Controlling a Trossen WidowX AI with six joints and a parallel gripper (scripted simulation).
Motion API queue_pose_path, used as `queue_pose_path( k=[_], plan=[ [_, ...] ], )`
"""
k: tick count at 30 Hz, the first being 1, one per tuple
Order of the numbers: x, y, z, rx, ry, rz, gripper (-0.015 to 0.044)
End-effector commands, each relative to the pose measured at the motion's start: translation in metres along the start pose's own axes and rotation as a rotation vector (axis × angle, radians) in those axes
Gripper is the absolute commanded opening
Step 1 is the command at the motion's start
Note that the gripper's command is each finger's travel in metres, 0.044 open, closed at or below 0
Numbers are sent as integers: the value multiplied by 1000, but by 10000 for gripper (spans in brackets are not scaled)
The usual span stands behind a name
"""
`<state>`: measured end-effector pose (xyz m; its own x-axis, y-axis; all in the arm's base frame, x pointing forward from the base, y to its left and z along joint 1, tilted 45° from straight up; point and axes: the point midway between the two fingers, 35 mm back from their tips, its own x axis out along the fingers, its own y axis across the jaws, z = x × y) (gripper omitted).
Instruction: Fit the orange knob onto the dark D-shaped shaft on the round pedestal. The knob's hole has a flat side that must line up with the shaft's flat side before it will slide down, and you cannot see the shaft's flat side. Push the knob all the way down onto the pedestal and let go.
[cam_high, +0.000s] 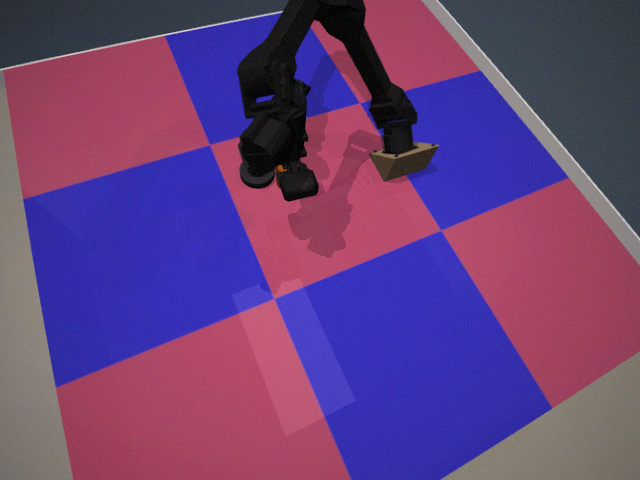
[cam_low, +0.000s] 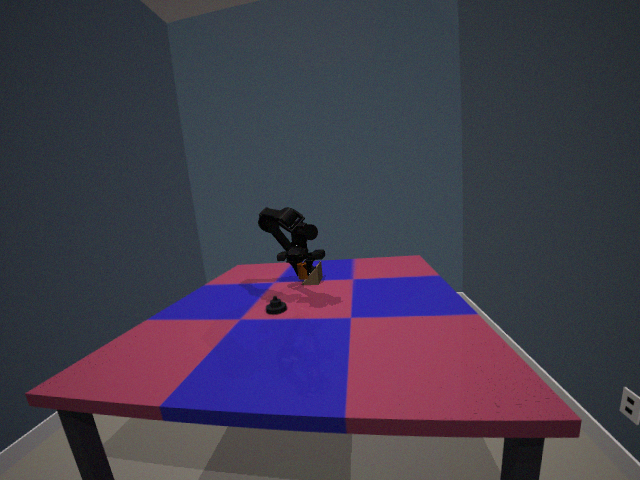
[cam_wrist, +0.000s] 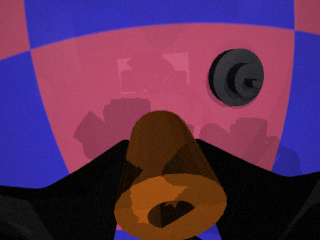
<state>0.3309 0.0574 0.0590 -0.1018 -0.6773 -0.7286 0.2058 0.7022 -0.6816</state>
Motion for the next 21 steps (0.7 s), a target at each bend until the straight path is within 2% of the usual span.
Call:
queue_pose_path(
  k=[1,21],
  plan=[
    [2,-12,6,-3,-9,3,0],
    [21,-68,27,-2,-11,-1,0]
  ],
)
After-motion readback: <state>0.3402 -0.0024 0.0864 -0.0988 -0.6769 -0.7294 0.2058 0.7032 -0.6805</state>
